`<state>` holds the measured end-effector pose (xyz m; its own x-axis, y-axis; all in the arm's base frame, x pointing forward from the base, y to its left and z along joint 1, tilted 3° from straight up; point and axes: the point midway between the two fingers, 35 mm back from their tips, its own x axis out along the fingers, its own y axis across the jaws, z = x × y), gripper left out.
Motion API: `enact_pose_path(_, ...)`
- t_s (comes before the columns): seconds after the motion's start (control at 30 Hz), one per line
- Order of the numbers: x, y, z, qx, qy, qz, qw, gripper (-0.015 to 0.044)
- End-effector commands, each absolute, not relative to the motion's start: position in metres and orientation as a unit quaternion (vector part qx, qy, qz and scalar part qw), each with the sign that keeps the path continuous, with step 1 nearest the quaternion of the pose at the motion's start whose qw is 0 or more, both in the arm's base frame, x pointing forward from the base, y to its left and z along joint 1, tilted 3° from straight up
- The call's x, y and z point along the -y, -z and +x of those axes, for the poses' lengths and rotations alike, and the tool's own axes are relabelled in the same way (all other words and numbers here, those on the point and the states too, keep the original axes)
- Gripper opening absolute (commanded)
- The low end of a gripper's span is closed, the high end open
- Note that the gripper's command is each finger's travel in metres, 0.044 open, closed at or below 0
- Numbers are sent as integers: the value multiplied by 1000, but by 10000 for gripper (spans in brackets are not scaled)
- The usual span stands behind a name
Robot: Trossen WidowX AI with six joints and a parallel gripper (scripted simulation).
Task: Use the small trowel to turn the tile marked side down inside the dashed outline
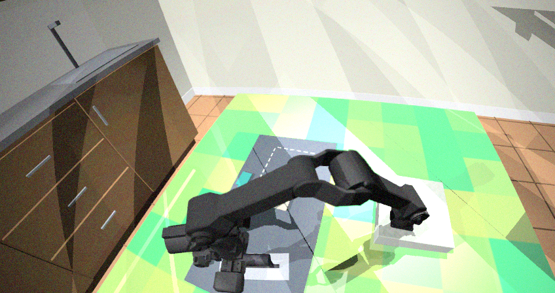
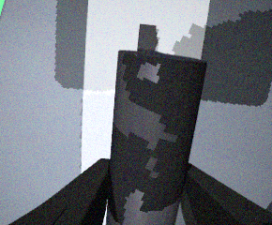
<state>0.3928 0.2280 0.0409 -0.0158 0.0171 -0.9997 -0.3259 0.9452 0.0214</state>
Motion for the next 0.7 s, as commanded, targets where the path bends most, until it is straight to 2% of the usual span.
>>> enact_pose_path(0.0, -228, -38, 392, -696, -162, -149, 684, 130)
enact_pose_path(0.67, -228, -38, 392, -617, -360, -344, 609, 130)
